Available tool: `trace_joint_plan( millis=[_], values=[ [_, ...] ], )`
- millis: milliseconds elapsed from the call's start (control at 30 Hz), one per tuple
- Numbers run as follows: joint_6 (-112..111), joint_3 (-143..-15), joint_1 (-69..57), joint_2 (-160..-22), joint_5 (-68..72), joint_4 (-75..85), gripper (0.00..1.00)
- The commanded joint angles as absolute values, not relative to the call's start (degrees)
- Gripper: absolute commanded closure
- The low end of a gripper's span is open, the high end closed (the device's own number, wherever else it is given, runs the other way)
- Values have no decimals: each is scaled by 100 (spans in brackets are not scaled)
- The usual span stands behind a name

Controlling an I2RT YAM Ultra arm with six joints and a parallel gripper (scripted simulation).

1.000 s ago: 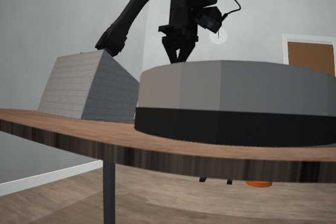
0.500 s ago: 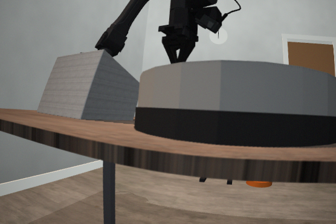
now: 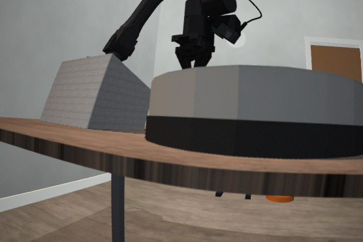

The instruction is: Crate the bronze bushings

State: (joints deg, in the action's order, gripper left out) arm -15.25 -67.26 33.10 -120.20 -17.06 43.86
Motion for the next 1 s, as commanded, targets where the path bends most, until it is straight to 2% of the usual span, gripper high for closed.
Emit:
trace_joint_plan(
  millis=[0, 967],
  values=[
    [-1453, -6759, 3376, -12075, -1736, 4221, 87],
    [-1464, -6761, 3373, -11985, -1736, 4266, 87]
  ],
)
